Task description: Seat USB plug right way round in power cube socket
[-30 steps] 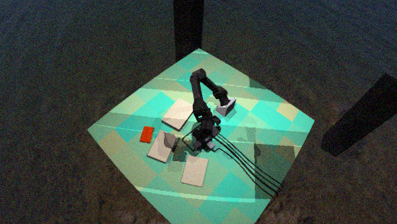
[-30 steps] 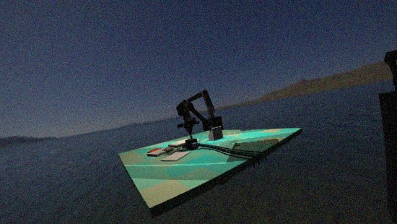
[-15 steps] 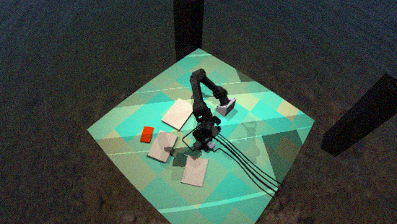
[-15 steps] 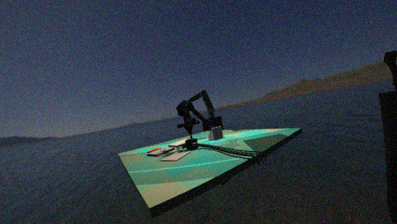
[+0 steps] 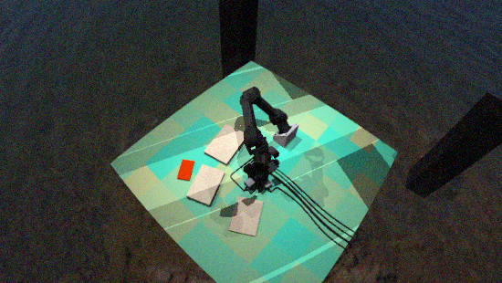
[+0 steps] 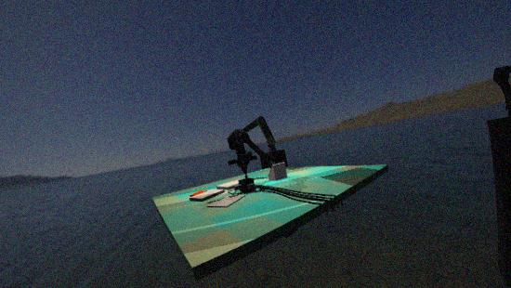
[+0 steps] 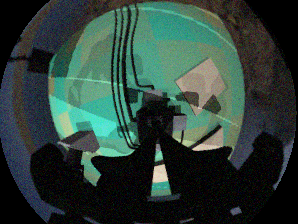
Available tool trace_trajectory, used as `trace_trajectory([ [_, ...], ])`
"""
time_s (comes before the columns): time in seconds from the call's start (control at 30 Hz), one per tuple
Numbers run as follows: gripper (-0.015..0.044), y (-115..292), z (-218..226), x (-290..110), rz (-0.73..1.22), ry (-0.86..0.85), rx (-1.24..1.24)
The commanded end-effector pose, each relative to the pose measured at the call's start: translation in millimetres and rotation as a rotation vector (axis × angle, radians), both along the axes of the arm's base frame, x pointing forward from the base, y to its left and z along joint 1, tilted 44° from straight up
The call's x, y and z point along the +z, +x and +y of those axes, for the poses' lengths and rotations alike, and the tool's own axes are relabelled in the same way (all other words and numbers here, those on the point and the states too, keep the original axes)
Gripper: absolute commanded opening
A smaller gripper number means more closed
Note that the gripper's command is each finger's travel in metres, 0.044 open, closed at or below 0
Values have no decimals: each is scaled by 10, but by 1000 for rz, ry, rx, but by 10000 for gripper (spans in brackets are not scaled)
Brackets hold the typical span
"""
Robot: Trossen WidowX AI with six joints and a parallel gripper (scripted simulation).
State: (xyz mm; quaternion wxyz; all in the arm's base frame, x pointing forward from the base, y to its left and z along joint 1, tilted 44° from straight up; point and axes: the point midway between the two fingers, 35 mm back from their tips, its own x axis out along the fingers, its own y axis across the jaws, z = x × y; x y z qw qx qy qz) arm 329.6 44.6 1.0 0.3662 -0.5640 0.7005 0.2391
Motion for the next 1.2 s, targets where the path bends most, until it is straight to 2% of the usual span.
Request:
trace_trajectory([
  [0.0,0,-2,-5,-6,2,1,1],
  [1.17,0,-7,-33,-37,2,1,1],
])
